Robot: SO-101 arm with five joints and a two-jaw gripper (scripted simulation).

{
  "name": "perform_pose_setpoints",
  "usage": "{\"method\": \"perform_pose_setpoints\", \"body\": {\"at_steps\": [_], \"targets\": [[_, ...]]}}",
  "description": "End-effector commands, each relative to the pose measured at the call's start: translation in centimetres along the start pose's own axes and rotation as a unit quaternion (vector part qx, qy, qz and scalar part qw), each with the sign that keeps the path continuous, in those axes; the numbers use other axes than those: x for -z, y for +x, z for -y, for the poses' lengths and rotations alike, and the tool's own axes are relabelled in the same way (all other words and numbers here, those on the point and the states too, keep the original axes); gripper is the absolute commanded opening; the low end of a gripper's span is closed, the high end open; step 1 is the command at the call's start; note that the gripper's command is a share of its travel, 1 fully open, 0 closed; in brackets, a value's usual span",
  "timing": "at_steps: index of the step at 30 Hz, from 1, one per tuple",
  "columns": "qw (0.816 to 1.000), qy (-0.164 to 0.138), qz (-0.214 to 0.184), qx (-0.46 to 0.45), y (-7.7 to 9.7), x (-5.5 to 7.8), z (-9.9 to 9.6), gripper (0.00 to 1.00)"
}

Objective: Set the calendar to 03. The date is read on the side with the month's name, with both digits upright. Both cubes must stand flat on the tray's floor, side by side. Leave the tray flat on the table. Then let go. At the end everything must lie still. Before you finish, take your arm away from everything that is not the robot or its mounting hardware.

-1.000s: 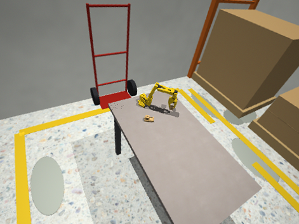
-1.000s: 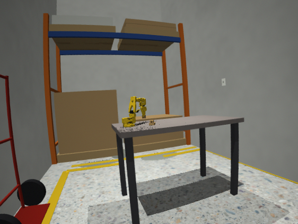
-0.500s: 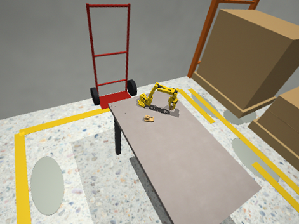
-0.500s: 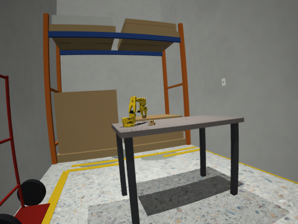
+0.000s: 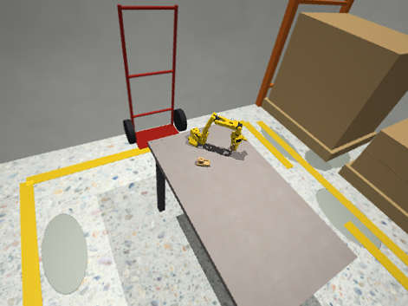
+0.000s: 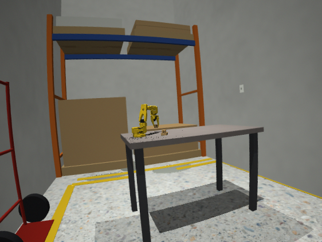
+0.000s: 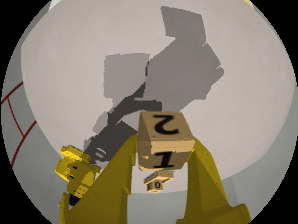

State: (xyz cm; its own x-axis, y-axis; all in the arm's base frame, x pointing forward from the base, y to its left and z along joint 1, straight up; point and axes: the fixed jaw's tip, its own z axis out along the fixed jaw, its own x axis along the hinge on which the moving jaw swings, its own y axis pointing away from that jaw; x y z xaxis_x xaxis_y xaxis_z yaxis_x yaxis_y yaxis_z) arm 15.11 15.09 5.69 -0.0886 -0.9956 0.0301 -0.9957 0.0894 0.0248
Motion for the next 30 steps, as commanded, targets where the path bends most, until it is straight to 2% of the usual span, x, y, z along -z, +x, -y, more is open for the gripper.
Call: {"method": "perform_pose_setpoints", "body": {"at_steps": [1, 3, 7, 18, 20, 30], "targets": [[0.997, 0.021, 0.029, -0.073, -0.44, 1.41, 0.47, 0.00], [0.997, 0.021, 0.029, -0.073, -0.44, 1.41, 0.47, 0.00], [0.990, 0.020, 0.030, -0.134, -0.54, 1.42, 0.49, 0.00], [0.963, 0.015, 0.033, -0.267, -0.74, 1.43, 0.56, 0.00], [0.963, 0.015, 0.033, -0.267, -0.74, 1.43, 0.56, 0.00], [0.940, 0.013, 0.034, -0.338, -0.84, 1.44, 0.63, 0.00]]}}
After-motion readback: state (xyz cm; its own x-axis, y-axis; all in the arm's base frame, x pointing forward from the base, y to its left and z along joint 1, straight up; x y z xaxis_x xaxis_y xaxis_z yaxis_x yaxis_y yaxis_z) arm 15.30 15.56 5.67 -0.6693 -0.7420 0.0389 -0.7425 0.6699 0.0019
